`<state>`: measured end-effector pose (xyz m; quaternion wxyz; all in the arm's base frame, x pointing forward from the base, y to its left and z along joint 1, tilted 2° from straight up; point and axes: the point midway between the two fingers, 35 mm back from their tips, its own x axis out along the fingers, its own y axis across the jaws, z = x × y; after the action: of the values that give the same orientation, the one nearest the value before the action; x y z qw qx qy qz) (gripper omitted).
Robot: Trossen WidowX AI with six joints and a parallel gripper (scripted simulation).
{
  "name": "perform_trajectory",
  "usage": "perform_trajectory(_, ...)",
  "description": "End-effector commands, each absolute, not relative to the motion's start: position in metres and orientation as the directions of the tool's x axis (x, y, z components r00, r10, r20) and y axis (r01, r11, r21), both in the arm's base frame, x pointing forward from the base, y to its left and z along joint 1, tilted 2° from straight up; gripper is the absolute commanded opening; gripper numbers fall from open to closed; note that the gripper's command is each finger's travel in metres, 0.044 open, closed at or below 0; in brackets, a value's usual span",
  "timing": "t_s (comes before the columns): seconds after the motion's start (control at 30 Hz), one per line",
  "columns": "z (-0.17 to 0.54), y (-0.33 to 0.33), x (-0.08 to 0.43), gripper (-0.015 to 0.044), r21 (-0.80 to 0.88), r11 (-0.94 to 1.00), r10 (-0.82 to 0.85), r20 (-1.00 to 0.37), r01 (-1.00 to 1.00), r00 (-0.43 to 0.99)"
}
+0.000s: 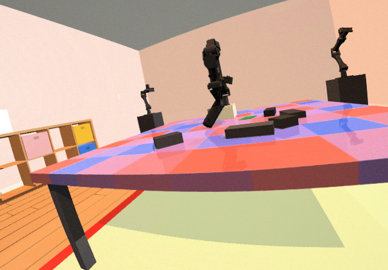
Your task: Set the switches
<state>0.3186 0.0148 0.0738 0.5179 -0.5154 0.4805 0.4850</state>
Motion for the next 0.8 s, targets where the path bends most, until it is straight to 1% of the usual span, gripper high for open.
perform_trajectory(0.0, 0.069, 0.016, 0.317, 0.0338, -0.056, 0.006, 0.002, -0.998, -0.998, 0.056)
perform_trajectory(0.77, 0.059, 0.030, 0.317, 0.0338, -0.056, 0.006, 0.003, -0.998, -0.998, 0.056)
